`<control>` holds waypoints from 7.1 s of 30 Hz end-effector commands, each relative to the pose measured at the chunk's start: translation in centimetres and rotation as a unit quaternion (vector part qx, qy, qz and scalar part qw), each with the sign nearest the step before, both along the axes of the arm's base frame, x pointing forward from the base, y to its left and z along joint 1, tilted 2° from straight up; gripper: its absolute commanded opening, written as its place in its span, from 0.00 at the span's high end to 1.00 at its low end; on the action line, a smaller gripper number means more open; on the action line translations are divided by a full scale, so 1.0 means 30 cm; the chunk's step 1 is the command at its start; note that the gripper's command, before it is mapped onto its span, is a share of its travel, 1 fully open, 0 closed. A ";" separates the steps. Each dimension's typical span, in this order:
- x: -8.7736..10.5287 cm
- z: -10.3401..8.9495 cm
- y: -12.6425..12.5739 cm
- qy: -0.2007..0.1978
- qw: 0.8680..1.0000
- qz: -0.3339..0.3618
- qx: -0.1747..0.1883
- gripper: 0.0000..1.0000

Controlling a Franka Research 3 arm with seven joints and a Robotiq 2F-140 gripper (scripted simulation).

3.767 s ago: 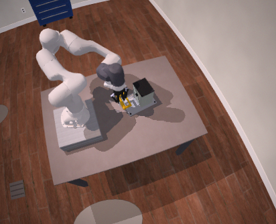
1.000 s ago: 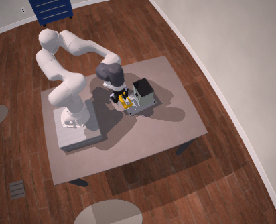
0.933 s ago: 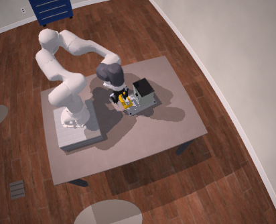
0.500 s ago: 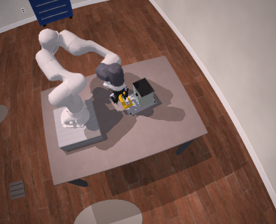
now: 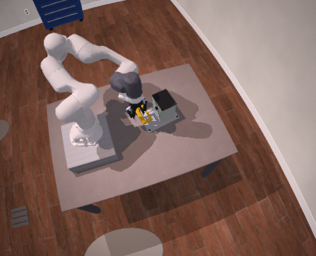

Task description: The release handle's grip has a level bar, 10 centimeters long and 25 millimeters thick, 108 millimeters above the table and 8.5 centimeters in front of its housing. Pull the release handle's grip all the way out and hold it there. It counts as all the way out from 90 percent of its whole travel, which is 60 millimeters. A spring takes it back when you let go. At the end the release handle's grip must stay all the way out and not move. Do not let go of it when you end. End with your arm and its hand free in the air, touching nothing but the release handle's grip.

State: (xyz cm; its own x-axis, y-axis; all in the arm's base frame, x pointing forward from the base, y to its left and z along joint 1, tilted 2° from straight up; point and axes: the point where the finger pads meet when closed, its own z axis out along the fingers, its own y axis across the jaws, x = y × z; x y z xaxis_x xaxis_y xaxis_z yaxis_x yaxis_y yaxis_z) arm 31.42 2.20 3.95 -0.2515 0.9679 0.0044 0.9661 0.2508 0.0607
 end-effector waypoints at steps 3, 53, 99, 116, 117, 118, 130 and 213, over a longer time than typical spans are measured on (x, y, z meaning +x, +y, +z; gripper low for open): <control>-0.043 0.005 -0.015 0.015 1.000 -0.001 -0.001 0.69; -0.049 0.214 -0.018 0.015 1.000 -0.001 -0.001 1.00; 0.150 0.328 0.034 0.015 1.000 -0.001 -0.001 0.69; 0.150 0.328 0.034 0.015 1.000 -0.001 -0.001 0.69; 0.150 0.328 0.034 0.015 1.000 -0.001 -0.001 0.69; 0.150 0.328 0.034 0.015 1.000 -0.001 -0.001 0.69; 0.150 0.323 0.035 0.015 1.000 -0.001 -0.001 0.69; 0.155 0.170 0.037 0.015 1.000 -0.001 -0.001 0.69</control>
